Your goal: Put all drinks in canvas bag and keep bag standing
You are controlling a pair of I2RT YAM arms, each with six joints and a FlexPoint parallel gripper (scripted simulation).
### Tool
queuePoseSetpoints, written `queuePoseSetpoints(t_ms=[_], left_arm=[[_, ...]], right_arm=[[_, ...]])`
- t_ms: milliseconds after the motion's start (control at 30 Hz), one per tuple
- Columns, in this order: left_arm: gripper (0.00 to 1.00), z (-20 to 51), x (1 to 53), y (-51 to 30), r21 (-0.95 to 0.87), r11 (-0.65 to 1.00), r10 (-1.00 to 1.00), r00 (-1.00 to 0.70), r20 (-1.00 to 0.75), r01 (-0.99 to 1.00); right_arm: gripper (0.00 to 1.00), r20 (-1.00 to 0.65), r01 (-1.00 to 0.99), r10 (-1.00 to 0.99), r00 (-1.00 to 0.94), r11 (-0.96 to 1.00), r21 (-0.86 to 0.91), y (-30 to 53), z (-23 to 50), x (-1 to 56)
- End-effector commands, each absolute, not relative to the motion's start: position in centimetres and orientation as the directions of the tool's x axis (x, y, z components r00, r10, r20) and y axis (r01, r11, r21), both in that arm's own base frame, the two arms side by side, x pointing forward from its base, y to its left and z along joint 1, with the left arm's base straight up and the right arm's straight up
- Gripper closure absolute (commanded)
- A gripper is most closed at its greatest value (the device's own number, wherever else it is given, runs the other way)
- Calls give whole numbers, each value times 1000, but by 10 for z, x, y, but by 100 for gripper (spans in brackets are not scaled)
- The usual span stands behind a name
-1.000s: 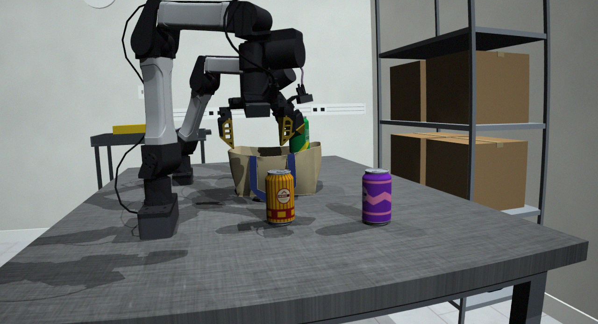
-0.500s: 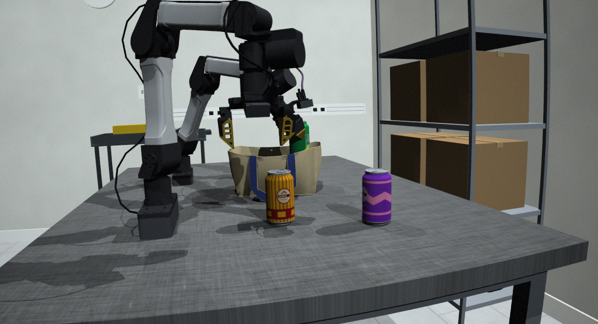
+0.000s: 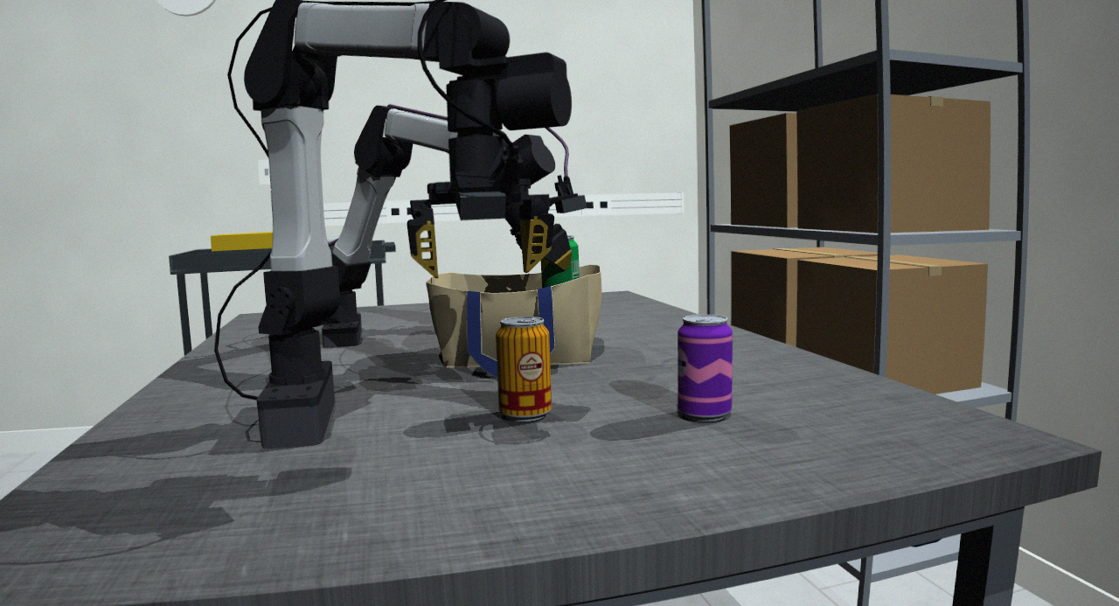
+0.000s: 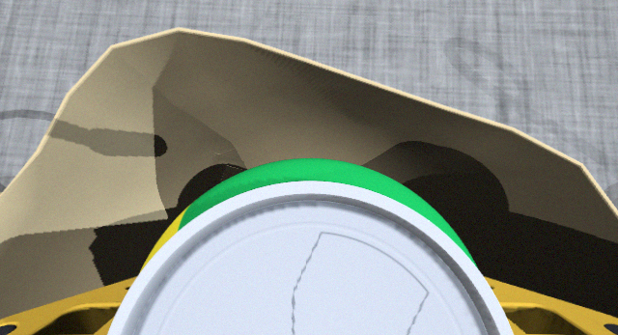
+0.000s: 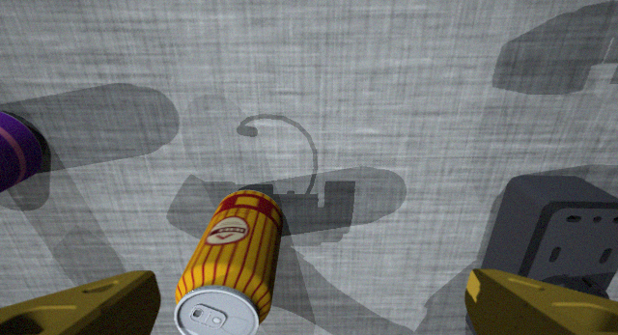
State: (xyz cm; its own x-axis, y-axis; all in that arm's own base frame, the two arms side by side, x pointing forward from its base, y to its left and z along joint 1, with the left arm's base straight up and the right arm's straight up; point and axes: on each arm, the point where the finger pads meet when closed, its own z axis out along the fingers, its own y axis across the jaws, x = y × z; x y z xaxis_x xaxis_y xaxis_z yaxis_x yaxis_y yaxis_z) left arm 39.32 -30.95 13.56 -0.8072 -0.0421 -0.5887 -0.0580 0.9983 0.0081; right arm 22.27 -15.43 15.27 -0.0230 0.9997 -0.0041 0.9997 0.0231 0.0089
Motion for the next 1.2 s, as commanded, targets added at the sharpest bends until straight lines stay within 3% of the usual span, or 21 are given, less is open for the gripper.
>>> queuePoseSetpoints(t_ms=[0, 500, 667, 733, 900, 1067, 1133, 1167], left_arm=[[33, 179, 401, -322, -96, 994, -97, -726, -681, -42], [33, 168, 409, -322, -103, 993, -110, -721, -684, -54], [33, 114, 408, -324, -36, 998, -65, -762, -645, -55], [33, 147, 413, -325, -96, 994, -107, -726, -679, -57], [33, 110, 410, -321, -43, 997, -76, -757, -649, -63], [33, 131, 409, -323, -76, 996, -92, -738, -668, -56], [33, 86, 401, -322, -9, 999, -43, -777, -628, -47], [33, 101, 405, -324, -38, 998, -64, -761, -645, -52]], right_arm=[[0, -58, 998, 998, -17, 21, 65, -161, 169, 229], [0, -58, 998, 998, -17, 21, 65, -161, 169, 229], [0, -58, 998, 998, -17, 21, 66, -161, 169, 229], [0, -58, 998, 998, -17, 21, 66, -161, 169, 229], [0, -58, 998, 998, -17, 21, 66, -161, 169, 229], [0, -58, 998, 998, -17, 21, 66, -161, 169, 229], [0, -58, 998, 998, -17, 21, 66, -161, 169, 229], [0, -58, 998, 998, -17, 21, 66, -161, 169, 229]])
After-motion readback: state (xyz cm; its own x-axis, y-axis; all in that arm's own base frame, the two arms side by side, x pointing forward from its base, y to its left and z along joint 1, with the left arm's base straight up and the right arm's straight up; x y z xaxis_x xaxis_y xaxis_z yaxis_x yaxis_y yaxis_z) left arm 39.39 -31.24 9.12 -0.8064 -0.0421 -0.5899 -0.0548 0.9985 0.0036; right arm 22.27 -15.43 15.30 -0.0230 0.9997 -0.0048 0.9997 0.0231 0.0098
